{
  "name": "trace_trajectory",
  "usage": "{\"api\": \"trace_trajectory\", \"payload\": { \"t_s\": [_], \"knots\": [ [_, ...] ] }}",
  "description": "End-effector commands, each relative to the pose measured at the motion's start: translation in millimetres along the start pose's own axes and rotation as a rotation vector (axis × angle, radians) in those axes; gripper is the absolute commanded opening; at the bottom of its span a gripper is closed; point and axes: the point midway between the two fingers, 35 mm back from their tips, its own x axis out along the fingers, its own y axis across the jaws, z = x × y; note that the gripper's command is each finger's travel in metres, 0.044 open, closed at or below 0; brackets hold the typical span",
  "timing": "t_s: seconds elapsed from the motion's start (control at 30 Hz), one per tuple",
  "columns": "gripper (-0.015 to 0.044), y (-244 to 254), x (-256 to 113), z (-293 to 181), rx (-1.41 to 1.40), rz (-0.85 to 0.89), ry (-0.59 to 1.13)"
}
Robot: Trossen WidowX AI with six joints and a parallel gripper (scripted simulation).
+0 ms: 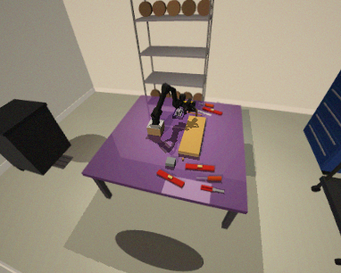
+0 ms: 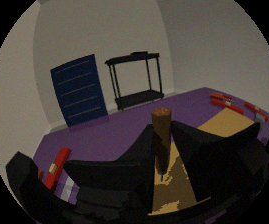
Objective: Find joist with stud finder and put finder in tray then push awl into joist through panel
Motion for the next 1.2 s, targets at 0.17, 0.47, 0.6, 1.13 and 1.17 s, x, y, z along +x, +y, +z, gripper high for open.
{"api": "trace_trajectory", "payload": {
  "t_s": [0.17, 0.47, 0.6, 1.13, 1.17],
  "knots": [
    [0.0, -1, 0, -4, 0.006, -0.004, -0.002],
    [0.0, 0, 1, -16, 0.006, -0.004, -0.002],
    [0.0, -1, 2, -22, 0.006, -0.004, -0.002],
    [0.0, -2, 3, -41, 0.006, -0.004, -0.002],
    [0.0, -2, 3, -41, 0.006, -0.004, -0.002]
  ]
}}
